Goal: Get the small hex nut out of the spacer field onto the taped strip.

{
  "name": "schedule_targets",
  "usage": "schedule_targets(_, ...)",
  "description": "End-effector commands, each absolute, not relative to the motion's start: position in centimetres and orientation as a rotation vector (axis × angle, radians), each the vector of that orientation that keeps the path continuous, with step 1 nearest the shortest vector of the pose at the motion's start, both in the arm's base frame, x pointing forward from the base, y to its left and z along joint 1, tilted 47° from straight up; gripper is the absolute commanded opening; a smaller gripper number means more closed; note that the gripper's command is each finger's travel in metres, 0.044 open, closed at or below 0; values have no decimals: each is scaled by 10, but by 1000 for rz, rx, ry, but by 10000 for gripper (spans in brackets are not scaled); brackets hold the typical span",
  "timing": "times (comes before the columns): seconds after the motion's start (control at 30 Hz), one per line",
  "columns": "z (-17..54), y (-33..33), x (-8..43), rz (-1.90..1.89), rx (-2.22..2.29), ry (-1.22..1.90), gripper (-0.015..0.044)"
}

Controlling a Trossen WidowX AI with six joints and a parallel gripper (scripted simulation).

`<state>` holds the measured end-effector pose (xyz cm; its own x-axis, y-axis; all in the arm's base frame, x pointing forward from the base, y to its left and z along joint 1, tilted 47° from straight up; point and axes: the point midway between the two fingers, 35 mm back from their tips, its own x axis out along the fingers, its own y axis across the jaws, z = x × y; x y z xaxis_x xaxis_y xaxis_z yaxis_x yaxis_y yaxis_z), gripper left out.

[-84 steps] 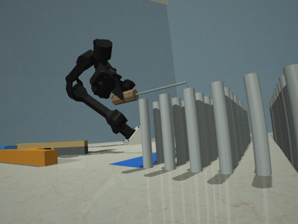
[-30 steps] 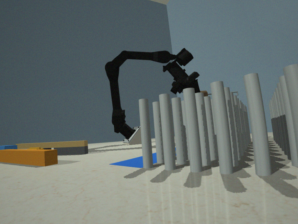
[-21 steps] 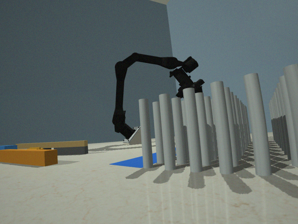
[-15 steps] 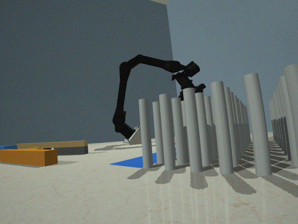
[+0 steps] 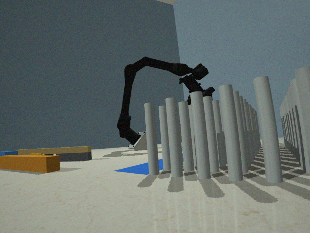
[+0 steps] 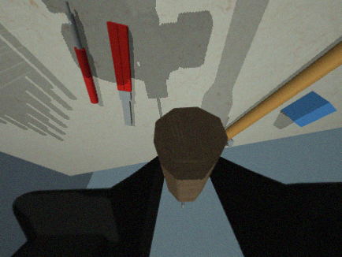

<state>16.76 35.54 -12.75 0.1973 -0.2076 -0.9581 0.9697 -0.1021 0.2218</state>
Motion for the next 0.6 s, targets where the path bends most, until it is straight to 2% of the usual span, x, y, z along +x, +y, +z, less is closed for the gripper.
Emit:
schedule_targets(0.0, -130, 355, 168, -1224, 1248, 854, 0)
schedule_targets(0.57, -144, 345, 172, -1224, 1248, 854, 0)
